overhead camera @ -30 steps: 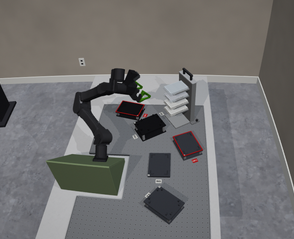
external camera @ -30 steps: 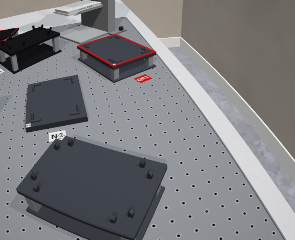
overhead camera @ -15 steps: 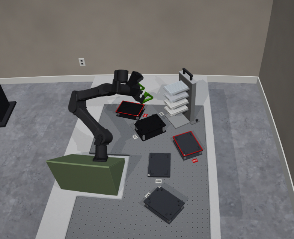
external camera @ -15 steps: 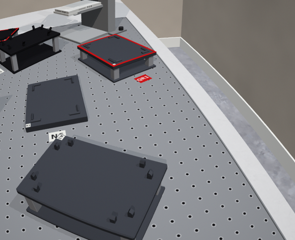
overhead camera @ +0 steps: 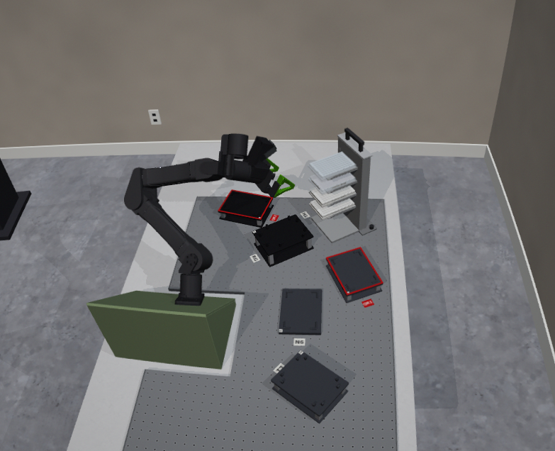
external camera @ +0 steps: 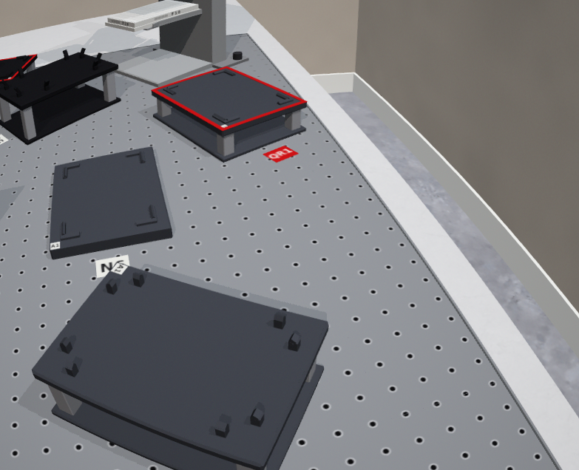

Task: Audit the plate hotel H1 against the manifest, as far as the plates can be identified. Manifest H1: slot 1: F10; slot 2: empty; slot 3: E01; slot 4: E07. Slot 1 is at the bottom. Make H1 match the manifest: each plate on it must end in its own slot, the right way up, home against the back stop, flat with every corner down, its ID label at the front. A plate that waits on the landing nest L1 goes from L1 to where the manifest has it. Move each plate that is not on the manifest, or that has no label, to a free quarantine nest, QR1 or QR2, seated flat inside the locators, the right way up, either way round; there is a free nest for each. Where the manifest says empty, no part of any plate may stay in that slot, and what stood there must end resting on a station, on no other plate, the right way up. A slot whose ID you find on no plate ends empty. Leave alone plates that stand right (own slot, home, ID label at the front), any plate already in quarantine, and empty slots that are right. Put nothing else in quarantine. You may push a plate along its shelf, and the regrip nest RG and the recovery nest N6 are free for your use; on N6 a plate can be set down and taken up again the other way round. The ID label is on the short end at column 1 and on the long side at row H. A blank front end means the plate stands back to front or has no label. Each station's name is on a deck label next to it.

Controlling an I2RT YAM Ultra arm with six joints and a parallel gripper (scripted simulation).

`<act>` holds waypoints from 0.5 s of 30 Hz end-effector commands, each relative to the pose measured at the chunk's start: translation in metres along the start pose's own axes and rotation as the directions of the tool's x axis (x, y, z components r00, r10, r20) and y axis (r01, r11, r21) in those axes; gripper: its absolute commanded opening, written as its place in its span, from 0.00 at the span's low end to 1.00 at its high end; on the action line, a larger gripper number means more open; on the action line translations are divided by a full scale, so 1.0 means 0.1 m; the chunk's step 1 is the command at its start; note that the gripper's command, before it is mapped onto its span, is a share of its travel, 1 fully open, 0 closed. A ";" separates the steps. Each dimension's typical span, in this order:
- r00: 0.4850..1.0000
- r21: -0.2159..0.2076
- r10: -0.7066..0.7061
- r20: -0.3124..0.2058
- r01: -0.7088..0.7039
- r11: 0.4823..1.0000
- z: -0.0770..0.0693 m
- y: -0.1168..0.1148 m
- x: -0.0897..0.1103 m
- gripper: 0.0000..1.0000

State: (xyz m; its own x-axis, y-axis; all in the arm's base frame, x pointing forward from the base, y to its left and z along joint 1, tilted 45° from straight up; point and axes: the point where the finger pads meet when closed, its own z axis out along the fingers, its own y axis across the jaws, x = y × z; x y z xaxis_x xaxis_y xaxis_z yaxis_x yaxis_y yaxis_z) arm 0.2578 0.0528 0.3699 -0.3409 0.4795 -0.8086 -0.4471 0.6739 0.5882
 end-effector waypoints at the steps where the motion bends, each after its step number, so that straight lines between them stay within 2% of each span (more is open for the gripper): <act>1: 0.999 0.035 -0.011 0.034 0.010 0.999 0.03 -0.06 -0.07 1.00; 15: 0.999 0.034 -0.012 0.035 0.011 0.999 0.23 -0.06 -0.05 1.00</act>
State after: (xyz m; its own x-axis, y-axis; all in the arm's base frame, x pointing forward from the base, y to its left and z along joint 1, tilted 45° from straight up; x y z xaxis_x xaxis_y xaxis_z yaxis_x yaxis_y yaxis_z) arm 0.2758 0.0647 0.3666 -0.3401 0.4806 -0.8083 -0.4422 0.6769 0.5885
